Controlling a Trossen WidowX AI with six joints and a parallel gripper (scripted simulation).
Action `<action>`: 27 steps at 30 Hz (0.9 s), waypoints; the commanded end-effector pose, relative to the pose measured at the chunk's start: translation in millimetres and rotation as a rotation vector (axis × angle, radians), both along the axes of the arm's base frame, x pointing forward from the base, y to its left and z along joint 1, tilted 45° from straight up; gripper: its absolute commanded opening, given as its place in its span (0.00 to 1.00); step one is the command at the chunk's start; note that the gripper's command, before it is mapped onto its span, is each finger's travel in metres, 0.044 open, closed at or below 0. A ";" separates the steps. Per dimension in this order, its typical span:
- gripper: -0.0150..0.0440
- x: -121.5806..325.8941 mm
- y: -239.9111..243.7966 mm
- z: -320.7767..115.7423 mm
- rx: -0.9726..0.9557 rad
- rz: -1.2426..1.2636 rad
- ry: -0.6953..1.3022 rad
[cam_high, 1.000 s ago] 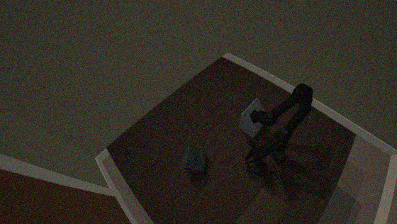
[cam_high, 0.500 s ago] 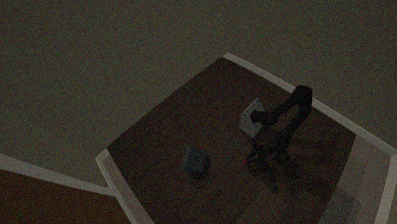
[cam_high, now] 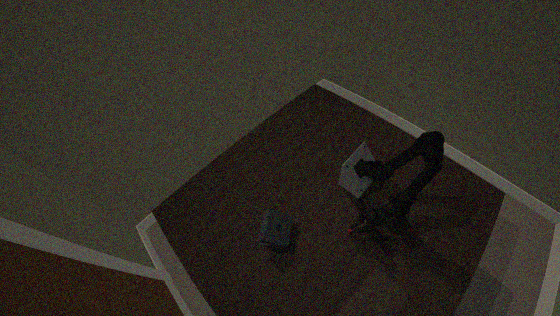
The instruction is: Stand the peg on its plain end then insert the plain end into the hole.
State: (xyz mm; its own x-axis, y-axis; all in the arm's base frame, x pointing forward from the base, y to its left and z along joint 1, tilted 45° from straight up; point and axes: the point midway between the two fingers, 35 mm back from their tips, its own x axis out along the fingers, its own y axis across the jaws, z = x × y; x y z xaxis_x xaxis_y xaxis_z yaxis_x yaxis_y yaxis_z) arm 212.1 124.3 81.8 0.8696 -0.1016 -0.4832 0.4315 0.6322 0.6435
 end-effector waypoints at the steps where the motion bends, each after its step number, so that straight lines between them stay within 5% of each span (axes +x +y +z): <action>1: 0.34 -1.9 1.0 1.5 -0.012 -0.027 -0.027; 27: 0.34 -7.7 6.6 -1.9 -0.047 -0.054 -0.054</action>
